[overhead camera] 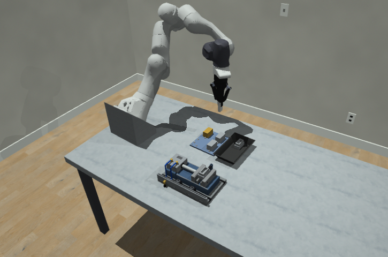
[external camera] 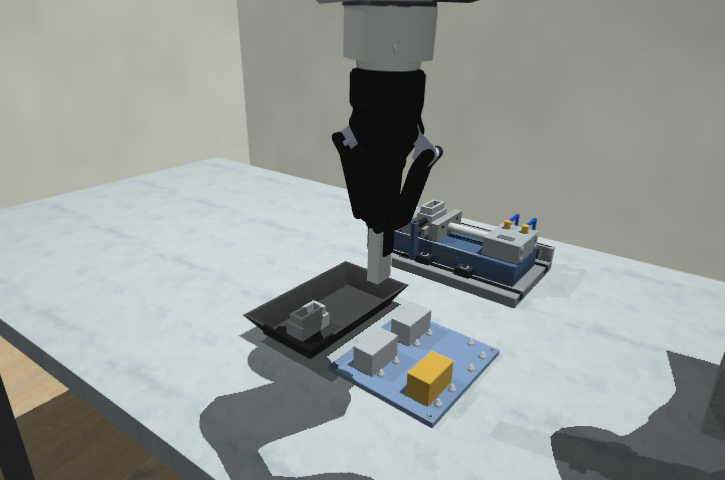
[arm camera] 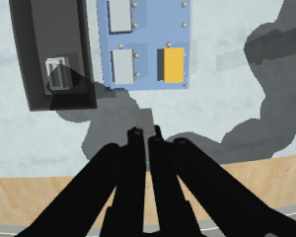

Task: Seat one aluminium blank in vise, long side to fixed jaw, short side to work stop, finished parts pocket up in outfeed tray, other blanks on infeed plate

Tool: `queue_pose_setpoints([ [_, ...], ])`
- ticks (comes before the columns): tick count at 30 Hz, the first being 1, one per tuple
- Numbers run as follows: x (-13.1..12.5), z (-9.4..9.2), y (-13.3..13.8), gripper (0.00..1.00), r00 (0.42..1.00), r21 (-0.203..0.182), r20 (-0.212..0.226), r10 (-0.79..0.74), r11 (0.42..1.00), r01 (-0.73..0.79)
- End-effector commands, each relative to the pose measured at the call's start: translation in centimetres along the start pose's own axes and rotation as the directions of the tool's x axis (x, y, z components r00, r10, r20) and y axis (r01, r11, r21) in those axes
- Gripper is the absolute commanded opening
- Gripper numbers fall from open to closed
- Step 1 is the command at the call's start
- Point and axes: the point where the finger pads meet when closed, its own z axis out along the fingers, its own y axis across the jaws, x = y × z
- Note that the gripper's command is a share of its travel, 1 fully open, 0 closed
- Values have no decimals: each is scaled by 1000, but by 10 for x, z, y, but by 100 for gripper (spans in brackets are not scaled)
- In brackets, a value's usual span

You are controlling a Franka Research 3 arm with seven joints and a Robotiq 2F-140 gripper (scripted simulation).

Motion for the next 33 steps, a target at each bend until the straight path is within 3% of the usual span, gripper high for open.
queue_pose_setpoints([
  [1, -1, -4, 3, 0, 1000, -9, 2, 13, 1000, -13],
  [13, -1, -8, -6, 0, 1000, -8, 5, 16, 1000, -16],
  [18, 0, -16, -78, 0, 999, -4, 15, 32, 999, -32],
  [24, 5, -7, -153, 0, 1000, -9, 7, 17, 1000, -16],
  [33, 6, -4, -162, 0, 1000, -11, 5, 12, 1000, -12],
])
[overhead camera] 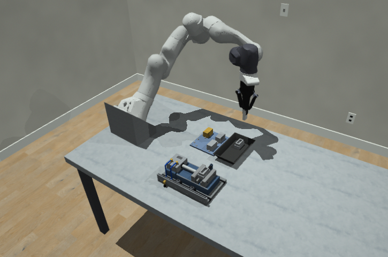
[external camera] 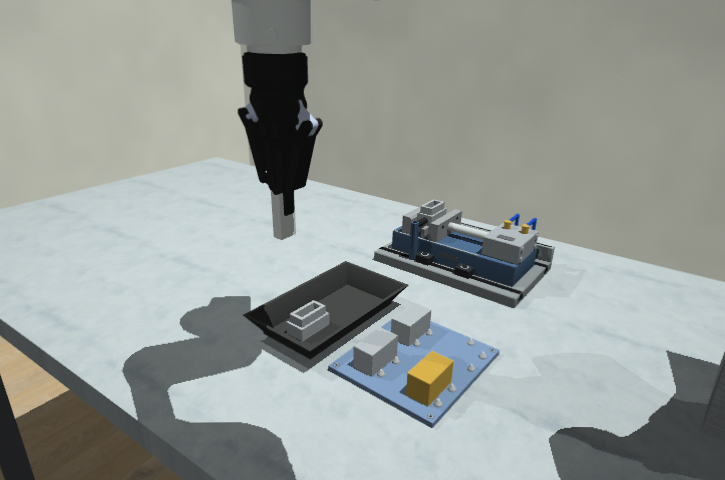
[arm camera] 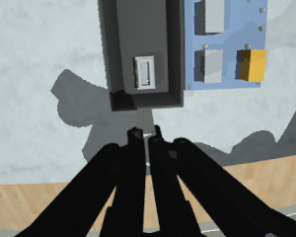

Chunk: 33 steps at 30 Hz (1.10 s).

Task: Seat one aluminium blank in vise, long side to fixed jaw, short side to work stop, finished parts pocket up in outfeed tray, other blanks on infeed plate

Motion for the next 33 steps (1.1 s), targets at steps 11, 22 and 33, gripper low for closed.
queue_pose_setpoints([
  [11, -5, 5, 2, 0, 1000, -14, 18, -18, 1000, 18],
  [22, -5, 18, 2, 0, 1000, -14, 18, -18, 1000, 18],
  [33, -6, 35, 3, 0, 1000, -14, 18, -18, 1000, 18],
])
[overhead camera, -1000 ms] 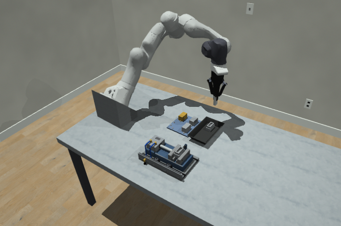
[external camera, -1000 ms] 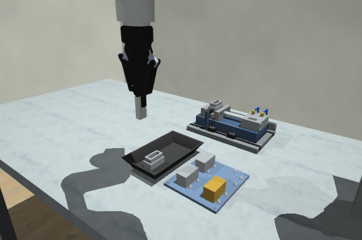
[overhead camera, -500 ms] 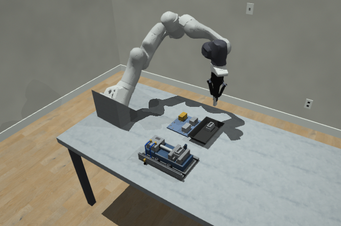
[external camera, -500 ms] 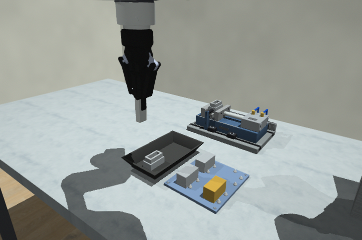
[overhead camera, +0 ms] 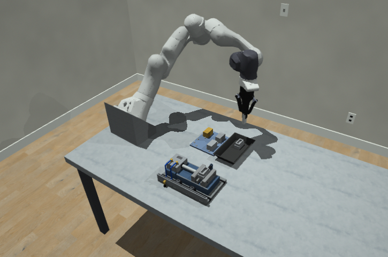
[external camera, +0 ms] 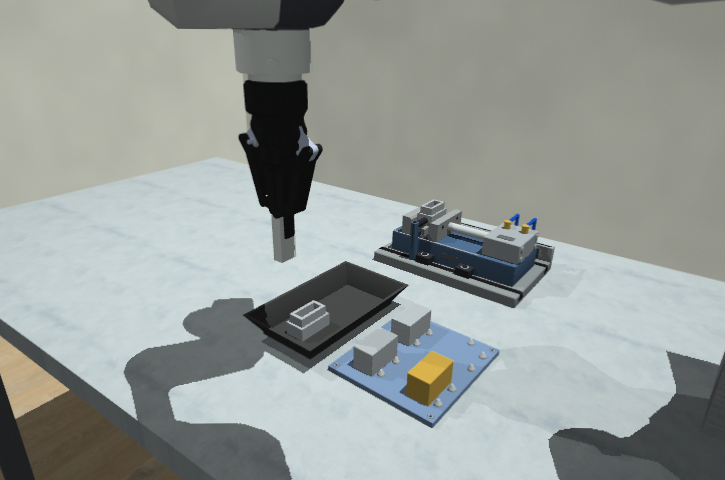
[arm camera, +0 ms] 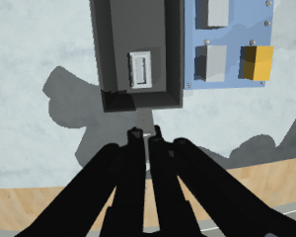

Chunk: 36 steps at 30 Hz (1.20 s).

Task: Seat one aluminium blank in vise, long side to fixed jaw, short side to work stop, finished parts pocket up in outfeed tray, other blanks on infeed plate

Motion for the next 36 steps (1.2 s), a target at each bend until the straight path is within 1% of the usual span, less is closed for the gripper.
queue_pose_setpoints([
  [1, 1, 7, -2, 0, 1000, 6, -1, -7, 1000, 7],
  [13, 1, 27, -2, 0, 1000, 6, -1, -7, 1000, 7],
  [24, 1, 34, -2, 0, 1000, 6, -1, -7, 1000, 7],
  [36, 1, 34, -2, 0, 1000, 6, -1, -7, 1000, 7],
])
